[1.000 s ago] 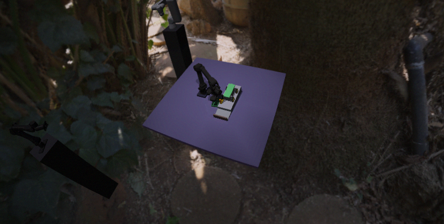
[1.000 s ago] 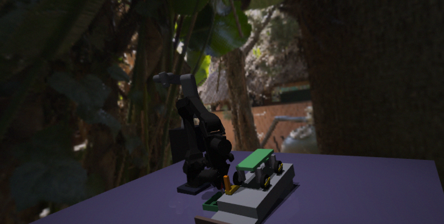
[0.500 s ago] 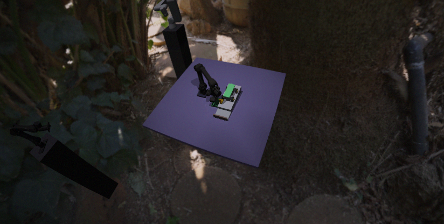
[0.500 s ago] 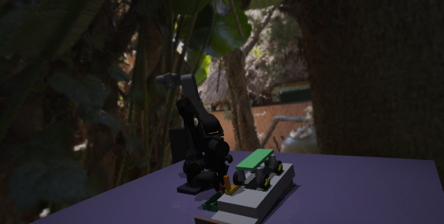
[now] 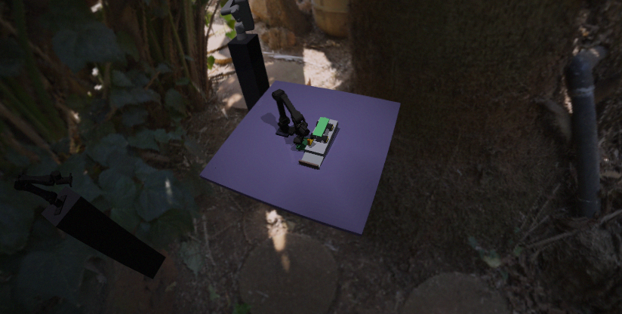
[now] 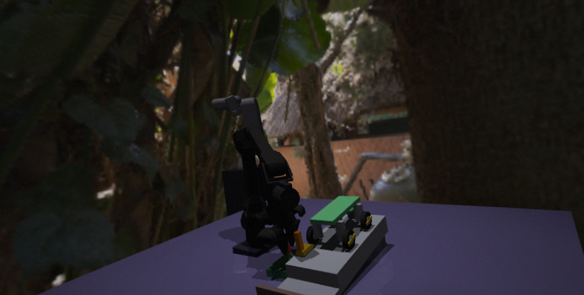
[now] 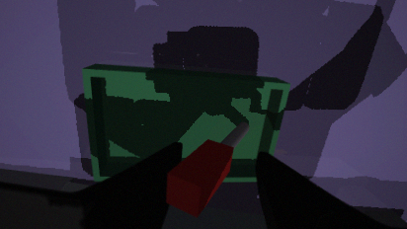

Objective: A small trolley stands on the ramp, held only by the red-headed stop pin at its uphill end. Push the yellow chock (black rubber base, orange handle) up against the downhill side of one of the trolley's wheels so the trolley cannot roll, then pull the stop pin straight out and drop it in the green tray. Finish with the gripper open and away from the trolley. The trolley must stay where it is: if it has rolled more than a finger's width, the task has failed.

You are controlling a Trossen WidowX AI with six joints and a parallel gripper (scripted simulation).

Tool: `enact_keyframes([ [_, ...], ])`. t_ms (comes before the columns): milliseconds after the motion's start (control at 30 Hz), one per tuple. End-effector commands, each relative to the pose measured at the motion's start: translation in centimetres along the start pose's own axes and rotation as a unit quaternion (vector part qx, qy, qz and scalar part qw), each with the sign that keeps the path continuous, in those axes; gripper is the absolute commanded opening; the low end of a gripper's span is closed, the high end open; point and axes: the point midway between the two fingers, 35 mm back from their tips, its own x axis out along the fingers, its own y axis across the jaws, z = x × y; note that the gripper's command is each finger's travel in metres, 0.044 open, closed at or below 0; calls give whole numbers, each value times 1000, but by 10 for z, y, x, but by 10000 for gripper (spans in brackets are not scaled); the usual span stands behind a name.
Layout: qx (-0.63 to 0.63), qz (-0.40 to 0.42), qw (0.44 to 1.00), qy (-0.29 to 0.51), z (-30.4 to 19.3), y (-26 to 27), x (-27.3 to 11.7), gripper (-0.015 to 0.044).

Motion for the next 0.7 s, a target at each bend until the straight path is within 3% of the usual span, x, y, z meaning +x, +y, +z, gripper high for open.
enact_keyframes([
  [0,-2,-1,1000,-1,-1,3,1,190],
  [667,-2,0,1000,-1,-1,13,6,190],
])
